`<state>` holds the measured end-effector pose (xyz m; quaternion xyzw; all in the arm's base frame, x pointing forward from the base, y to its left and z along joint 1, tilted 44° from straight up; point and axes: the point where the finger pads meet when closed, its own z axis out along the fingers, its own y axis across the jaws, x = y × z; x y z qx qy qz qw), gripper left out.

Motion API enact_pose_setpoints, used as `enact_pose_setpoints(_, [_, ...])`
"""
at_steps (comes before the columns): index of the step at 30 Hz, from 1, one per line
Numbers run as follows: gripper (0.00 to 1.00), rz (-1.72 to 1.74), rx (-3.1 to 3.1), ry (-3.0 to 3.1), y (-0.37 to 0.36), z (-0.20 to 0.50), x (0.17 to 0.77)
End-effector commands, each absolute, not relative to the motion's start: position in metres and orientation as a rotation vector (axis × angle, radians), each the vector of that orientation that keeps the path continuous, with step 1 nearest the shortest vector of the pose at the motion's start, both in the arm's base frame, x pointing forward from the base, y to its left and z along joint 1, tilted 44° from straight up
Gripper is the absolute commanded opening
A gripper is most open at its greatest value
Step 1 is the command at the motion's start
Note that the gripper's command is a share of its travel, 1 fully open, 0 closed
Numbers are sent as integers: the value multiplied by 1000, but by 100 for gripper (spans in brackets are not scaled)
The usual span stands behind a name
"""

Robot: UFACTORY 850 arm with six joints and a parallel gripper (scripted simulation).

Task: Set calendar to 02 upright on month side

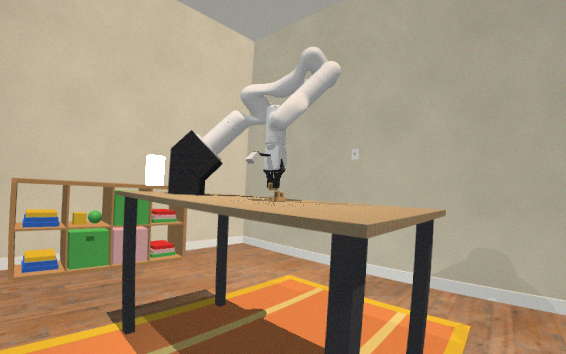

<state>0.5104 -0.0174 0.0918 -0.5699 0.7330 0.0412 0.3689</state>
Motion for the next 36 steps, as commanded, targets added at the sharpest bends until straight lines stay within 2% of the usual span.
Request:
enact_pose_setpoints(1, [27,105,-1463,1882,-18,92,511])
enact_pose_setpoints(36, [27,105,-1463,1882,-15,88,513])
